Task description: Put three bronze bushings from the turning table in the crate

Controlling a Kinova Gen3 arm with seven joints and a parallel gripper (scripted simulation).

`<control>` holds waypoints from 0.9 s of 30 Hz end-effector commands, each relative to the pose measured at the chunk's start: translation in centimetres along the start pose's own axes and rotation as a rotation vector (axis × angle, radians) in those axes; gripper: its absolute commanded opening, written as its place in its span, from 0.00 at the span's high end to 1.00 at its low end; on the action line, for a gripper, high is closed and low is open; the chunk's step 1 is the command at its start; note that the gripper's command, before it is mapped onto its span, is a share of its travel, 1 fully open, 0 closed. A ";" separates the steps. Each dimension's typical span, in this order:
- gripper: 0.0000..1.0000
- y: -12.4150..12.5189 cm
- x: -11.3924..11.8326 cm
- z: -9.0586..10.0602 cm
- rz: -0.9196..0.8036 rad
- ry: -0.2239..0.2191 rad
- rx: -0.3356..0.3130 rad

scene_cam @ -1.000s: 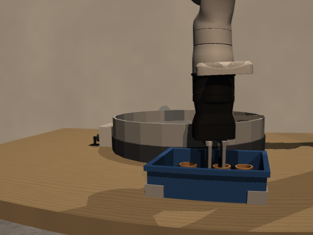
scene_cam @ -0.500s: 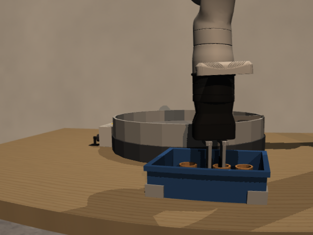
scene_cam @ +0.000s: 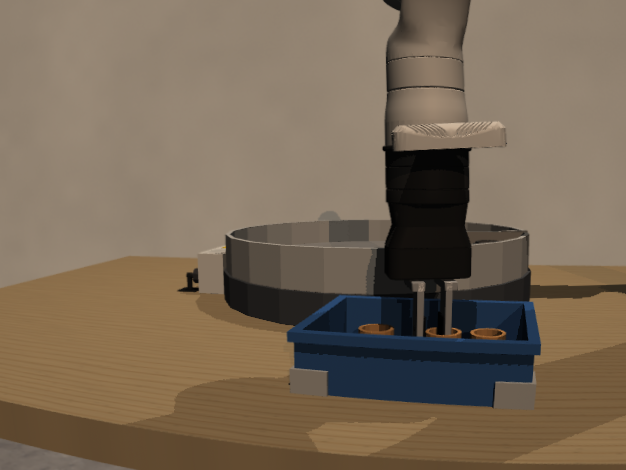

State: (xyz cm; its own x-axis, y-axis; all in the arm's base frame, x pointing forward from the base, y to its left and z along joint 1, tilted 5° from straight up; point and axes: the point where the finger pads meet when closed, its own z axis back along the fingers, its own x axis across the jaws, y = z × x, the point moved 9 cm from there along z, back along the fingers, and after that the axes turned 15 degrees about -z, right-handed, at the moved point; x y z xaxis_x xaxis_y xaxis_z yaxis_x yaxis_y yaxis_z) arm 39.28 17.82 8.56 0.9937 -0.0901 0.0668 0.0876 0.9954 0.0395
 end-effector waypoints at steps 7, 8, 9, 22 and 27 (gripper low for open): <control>0.58 0.1 0.1 0.6 0.000 -0.003 0.002; 0.58 0.1 0.1 0.6 0.000 -0.003 0.002; 0.58 0.1 0.1 0.6 0.000 -0.003 0.002; 0.58 0.1 0.1 1.2 0.000 -0.003 0.002; 0.58 0.1 0.1 1.2 0.000 -0.003 0.002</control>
State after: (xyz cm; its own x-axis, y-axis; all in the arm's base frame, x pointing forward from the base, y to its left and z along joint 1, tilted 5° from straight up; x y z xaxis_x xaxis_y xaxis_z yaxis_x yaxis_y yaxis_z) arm 39.23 17.82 9.62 0.9936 -0.0902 0.0674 0.0876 0.9954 0.0399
